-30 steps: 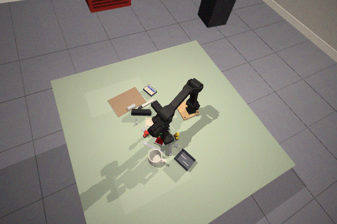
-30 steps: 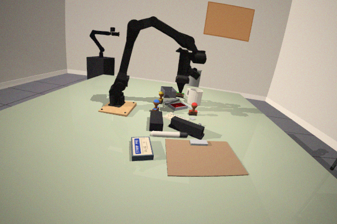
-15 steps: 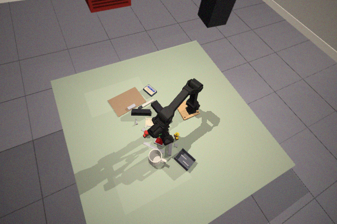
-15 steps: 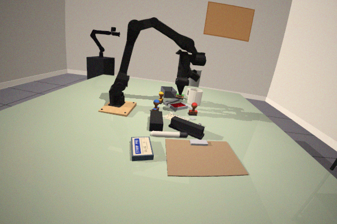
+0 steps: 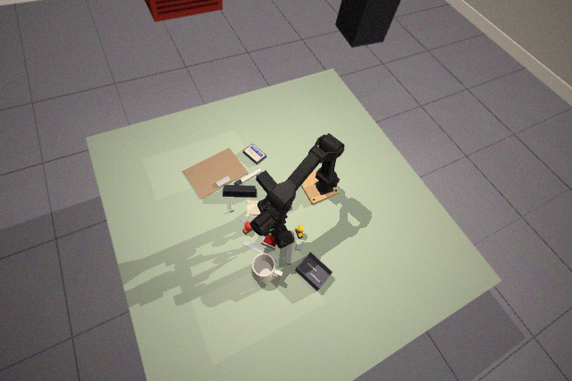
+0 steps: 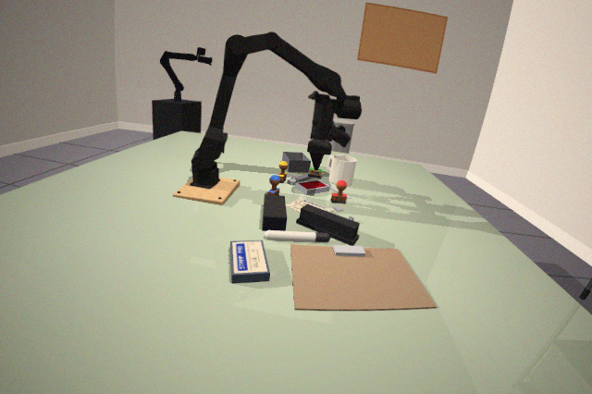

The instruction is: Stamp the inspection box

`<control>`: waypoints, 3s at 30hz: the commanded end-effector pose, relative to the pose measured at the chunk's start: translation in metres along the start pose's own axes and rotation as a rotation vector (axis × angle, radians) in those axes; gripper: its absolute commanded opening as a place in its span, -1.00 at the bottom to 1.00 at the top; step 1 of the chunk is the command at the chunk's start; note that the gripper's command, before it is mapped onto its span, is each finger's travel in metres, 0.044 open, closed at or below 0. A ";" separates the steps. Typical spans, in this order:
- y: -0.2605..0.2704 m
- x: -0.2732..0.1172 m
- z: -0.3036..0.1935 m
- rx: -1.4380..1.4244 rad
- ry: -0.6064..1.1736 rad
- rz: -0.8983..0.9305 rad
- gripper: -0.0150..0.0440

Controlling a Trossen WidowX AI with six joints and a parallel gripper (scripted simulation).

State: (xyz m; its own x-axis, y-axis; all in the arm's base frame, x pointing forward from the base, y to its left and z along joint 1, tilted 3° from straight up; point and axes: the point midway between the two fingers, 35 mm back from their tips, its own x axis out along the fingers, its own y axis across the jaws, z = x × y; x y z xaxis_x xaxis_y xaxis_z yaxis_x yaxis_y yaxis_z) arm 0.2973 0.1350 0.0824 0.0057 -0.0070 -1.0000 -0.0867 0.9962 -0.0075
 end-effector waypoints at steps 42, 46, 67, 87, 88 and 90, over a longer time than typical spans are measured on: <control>-0.001 0.026 -0.002 0.001 0.002 0.005 -0.49; -0.001 0.027 -0.002 0.003 0.001 0.005 -0.49; -0.001 0.031 -0.002 0.003 0.001 0.005 -0.49; -0.001 0.032 -0.002 0.003 0.001 0.005 -0.49; -0.001 0.032 -0.002 0.003 0.001 0.005 -0.49; -0.001 0.032 -0.002 0.003 0.001 0.005 -0.49</control>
State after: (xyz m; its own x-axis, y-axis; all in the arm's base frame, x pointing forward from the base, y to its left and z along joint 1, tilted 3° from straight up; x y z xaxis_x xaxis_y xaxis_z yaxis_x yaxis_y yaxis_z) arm 0.2951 0.1327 0.0525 0.0048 -0.0072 -1.0000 -0.0837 0.9965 -0.0076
